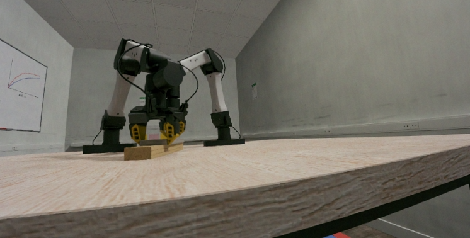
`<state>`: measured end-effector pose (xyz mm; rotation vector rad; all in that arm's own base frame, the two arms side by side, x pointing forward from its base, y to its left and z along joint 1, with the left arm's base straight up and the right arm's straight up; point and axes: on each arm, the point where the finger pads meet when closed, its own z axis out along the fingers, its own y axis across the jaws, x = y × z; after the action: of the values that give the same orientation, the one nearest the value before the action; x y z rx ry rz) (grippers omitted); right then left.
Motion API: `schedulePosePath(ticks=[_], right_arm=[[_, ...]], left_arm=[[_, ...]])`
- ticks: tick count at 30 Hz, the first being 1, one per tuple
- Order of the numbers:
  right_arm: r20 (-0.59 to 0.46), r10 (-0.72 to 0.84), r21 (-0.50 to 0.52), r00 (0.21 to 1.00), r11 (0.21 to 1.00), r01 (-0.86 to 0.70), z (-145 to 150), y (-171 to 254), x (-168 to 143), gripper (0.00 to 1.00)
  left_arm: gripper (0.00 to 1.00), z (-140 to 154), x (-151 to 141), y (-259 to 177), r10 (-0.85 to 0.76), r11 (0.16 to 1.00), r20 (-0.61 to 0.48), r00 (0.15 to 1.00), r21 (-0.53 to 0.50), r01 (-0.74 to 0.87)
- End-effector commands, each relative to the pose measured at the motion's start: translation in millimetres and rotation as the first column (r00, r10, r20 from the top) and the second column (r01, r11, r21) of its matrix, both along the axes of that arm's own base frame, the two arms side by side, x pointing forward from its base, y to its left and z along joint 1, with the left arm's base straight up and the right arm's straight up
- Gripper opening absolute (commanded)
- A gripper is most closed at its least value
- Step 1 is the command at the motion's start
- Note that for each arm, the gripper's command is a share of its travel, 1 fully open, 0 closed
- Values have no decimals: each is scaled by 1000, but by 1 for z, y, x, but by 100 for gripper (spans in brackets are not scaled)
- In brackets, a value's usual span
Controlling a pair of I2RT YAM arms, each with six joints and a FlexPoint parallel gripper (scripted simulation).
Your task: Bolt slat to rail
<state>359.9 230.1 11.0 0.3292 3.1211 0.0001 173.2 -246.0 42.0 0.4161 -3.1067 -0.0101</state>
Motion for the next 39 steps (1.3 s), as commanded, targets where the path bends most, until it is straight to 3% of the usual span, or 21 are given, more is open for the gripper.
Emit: schedulePosePath(ticks=[1,20,39], right_arm=[[19,-1,12,1000,1000,1,7,3,3,67],[19,-1,12,1000,1000,1,7,3,3,67],[19,-1,12,1000,1000,1,7,3,3,67]], left_arm=[[36,-1,2,-4,-1,1000,20,1000,-11,1],[36,-6,2,-4,-1,1000,19,1000,-11,1],[14,4,5,-6,3,1000,21,1000,-27,-2]])
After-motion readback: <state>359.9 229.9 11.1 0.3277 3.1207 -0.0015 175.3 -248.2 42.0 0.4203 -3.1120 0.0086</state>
